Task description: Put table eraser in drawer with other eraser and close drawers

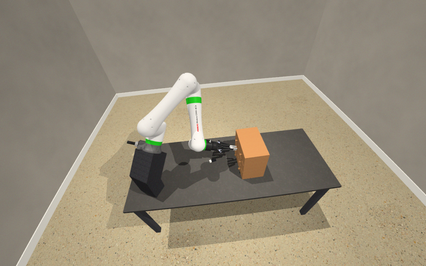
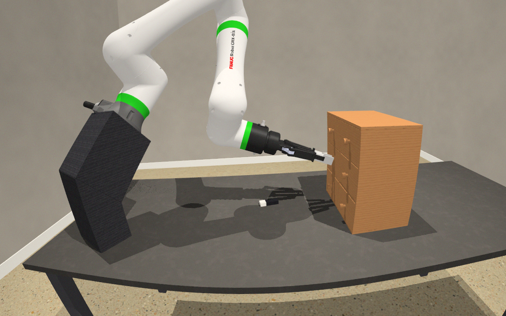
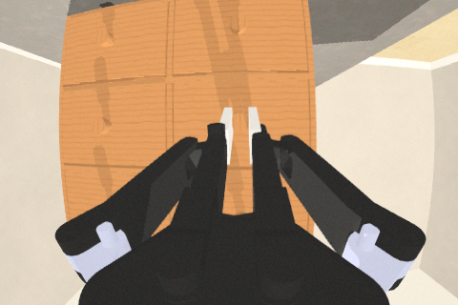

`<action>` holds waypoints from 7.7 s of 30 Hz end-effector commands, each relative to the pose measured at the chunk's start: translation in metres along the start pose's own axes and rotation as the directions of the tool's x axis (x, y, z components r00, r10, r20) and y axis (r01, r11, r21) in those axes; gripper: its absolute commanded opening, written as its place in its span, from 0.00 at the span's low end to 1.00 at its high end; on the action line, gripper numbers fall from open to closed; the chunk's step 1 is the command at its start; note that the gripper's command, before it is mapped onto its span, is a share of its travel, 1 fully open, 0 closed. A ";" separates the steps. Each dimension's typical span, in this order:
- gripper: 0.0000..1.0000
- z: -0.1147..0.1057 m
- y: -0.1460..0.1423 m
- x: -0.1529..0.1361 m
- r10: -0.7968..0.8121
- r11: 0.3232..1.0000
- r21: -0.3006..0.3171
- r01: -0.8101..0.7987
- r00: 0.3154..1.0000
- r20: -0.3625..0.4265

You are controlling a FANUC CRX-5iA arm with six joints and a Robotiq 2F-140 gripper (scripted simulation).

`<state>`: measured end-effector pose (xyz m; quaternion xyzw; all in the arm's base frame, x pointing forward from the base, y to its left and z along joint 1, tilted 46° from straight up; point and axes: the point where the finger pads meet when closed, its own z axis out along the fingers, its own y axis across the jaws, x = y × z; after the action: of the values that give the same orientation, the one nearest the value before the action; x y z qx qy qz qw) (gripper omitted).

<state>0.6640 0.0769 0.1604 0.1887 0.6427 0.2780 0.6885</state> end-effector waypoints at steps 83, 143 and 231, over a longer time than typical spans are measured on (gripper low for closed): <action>0.08 -0.057 0.000 0.021 0.000 1.000 0.000 0.000 1.000 0.000; 0.20 -0.070 0.000 0.025 0.000 1.000 0.000 0.000 1.000 0.000; 0.20 -0.297 -0.002 -0.019 0.004 1.000 0.007 0.005 0.344 -0.939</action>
<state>0.3812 0.0378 0.1439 0.0144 0.9083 0.3334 0.2523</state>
